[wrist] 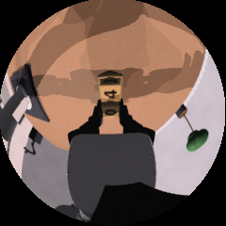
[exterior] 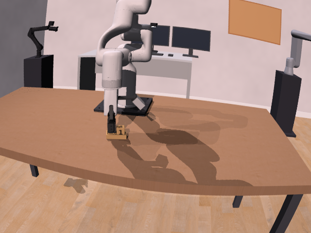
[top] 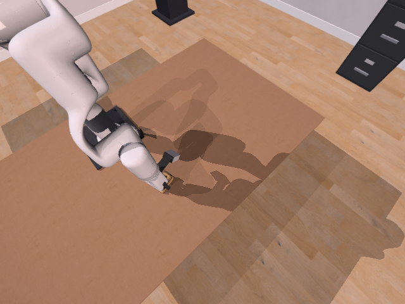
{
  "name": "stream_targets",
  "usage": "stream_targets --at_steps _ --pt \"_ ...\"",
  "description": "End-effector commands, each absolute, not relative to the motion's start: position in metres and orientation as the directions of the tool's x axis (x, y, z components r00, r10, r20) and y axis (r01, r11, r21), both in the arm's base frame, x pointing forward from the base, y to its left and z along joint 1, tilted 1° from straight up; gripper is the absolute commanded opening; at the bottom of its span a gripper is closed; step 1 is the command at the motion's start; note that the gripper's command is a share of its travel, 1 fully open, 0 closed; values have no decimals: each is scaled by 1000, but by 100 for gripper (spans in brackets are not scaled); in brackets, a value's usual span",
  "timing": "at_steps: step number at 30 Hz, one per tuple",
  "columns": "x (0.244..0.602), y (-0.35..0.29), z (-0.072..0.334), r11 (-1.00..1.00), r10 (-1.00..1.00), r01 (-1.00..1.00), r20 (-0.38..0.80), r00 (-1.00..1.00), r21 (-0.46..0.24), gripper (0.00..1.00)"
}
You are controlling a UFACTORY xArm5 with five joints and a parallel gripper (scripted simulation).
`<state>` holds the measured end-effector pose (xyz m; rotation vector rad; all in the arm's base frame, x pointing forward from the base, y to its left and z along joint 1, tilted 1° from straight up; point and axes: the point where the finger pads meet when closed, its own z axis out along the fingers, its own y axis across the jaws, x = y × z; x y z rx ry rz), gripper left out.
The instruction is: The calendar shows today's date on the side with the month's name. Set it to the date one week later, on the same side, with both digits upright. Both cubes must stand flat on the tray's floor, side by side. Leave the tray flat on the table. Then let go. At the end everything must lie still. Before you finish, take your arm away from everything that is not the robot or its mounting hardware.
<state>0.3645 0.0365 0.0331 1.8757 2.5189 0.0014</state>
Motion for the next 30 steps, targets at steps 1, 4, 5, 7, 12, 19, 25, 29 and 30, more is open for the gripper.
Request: stream_targets --at_steps 1,4,5,7,12,19,25,29,30 --pt "366 37 33 286 958 958 -1 -286 5 29" --pt "366 37 32 286 958 958 -1 -286 5 29" --pt "366 37 31 286 958 958 -1 -286 5 29" --pt "366 37 31 286 958 958 -1 -286 5 29" --pt "366 37 30 286 958 958 -1 -286 5 29" --pt "366 37 30 286 958 958 -1 -286 5 29" --pt "366 37 30 286 958 958 -1 -286 5 29" --pt "366 37 30 286 958 958 -1 -286 5 29" --pt "366 37 30 286 958 958 -1 -286 5 29"
